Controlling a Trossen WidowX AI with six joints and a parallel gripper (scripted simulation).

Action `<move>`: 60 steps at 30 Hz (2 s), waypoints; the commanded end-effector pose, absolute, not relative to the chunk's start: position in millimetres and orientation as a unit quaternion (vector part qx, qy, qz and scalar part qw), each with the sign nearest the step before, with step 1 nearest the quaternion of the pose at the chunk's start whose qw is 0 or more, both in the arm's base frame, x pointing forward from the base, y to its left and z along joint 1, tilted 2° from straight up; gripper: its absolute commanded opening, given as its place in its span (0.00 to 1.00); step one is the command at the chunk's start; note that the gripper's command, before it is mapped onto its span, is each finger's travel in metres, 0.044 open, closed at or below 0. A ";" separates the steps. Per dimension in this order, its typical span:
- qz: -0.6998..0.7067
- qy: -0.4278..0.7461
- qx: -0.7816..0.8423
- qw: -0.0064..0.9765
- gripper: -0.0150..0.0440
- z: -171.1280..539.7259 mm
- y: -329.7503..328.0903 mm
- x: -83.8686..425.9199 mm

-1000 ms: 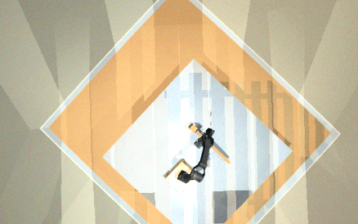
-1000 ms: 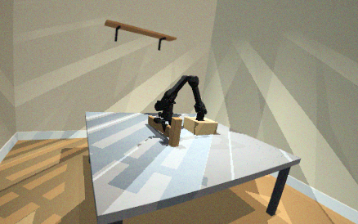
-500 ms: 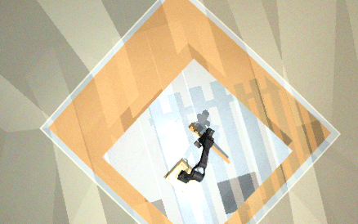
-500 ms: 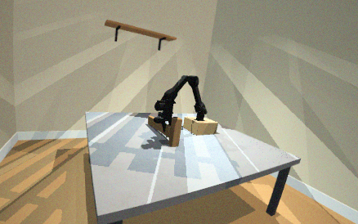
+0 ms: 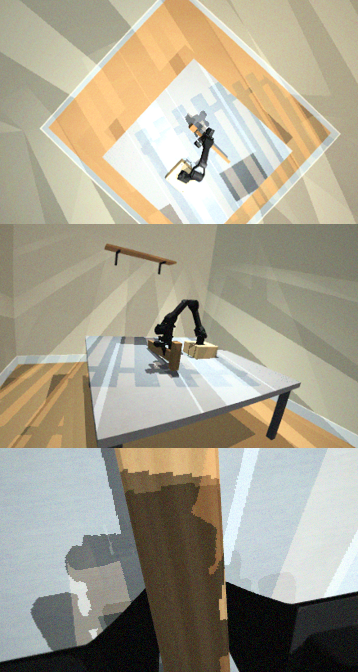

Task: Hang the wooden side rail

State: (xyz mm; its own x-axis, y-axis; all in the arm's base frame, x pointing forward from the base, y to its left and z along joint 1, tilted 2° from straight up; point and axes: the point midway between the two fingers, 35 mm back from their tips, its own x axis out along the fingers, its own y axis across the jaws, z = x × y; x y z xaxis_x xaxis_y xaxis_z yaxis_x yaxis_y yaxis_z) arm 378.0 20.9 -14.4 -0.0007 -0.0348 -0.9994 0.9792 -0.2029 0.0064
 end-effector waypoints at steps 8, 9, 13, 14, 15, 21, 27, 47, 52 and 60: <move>-0.552 0.434 0.545 0.459 0.25 -12.5 22.6 384.0; -0.552 0.434 0.545 0.459 0.25 -12.6 22.7 384.1; -0.552 0.434 0.545 0.459 0.25 -13.0 23.1 384.6; -0.552 0.434 0.545 0.459 0.25 -13.2 23.2 384.7; -0.552 0.434 0.545 0.459 0.25 -13.3 23.3 384.6; -0.552 0.434 0.545 0.459 0.25 -14.0 24.1 384.1; -0.552 0.434 0.545 0.459 0.25 -14.7 24.8 383.7; -0.552 0.434 0.545 0.458 0.25 -17.1 27.4 382.0; -0.552 0.434 0.545 0.458 0.25 -16.7 28.1 381.5; -0.552 0.434 0.545 0.458 0.25 -16.0 28.9 381.4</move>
State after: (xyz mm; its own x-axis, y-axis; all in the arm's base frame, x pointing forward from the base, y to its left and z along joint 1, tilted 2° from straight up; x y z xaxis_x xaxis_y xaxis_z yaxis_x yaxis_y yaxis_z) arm 380.4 26.8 -17.8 0.0073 -0.0393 -0.9992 0.9797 -0.1999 0.0150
